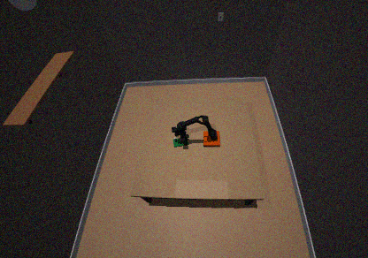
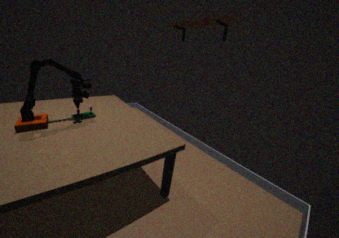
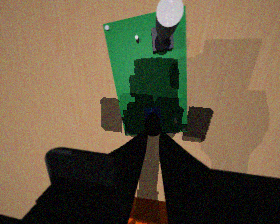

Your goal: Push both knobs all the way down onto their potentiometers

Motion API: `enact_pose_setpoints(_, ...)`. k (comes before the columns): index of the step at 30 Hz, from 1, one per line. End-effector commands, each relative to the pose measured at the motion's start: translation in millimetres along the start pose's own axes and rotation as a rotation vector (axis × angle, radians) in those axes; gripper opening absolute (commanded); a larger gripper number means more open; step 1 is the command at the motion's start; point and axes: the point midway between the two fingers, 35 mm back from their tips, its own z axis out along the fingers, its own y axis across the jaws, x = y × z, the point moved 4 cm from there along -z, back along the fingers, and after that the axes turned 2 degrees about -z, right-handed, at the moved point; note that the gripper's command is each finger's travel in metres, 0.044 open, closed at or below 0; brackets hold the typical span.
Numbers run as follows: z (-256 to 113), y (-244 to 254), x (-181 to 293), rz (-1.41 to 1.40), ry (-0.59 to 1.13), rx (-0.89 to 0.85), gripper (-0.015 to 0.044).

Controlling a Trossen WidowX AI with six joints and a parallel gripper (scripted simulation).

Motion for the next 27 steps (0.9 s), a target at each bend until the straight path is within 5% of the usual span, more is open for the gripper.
enact_pose_setpoints(1, 1.1, -0.1, 0.2, 0.000, 0.002, 0.000, 0.0157)
enact_pose_setpoints(3, 1.1, -0.1, 0.2, 0.000, 0.002, 0.000, 0.0210)
enact_pose_setpoints(11, -25.9, -0.6, -47.7, 0.000, -0.006, -0.002, 0.0000)
enact_pose_setpoints(20, -52.8, -3.1, -95.1, 0.000, -0.014, -0.004, 0.0000)
enact_pose_setpoints(27, -34.9, -3.1, -96.2, 0.000, -0.014, -0.004, 0.0000)
